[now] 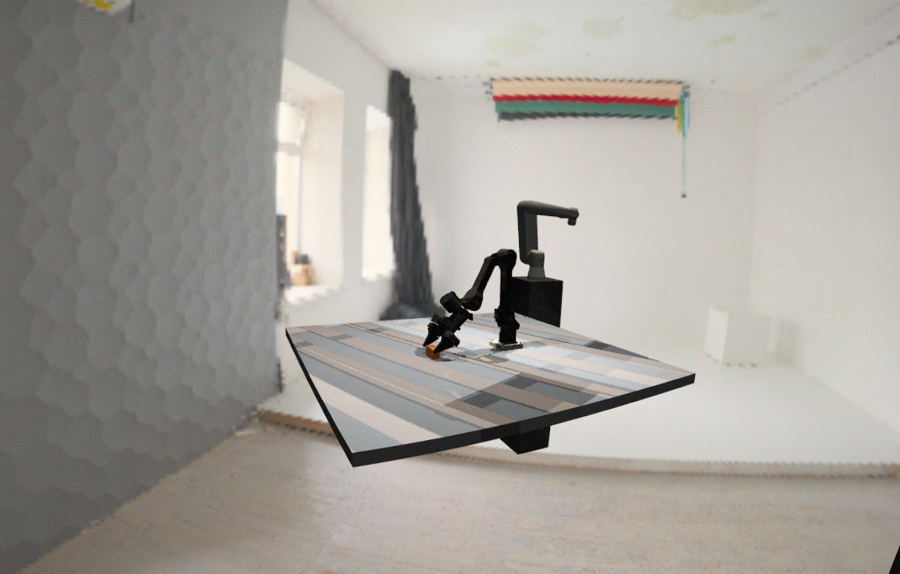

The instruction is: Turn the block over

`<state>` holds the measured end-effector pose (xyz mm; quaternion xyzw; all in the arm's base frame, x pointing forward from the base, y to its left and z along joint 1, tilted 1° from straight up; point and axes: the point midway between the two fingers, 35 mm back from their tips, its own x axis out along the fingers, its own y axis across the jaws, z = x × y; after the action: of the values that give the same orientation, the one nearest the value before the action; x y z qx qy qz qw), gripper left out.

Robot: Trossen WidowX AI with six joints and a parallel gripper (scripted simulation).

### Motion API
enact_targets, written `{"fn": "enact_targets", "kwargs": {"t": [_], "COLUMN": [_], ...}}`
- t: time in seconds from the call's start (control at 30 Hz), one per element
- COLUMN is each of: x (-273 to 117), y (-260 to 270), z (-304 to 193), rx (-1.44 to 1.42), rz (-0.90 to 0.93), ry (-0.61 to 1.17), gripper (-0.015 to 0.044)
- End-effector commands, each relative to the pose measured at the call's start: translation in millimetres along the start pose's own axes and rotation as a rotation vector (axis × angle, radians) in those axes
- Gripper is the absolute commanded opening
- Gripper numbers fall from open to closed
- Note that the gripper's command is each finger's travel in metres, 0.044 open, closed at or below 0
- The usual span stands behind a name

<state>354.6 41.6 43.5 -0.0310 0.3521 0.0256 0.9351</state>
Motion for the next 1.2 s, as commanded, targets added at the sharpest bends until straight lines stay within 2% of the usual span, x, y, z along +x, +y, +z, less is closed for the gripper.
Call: {"fn": "enact_targets", "kwargs": {"t": [0.0, 0.47, 1.03, 1.17], "x": [-63, -65, -55, -55], "y": [-3, -3, -4, -4], "z": [21, 21, 66, 67], "rx": [0.018, 0.018, 0.015, 0.016], "rz": [0.006, 0.006, 0.011, 0.011], "ry": [0.238, 0.248, 0.793, 0.815], "gripper": [0.0440, 0.0440, 0.0440, 0.0440]}}
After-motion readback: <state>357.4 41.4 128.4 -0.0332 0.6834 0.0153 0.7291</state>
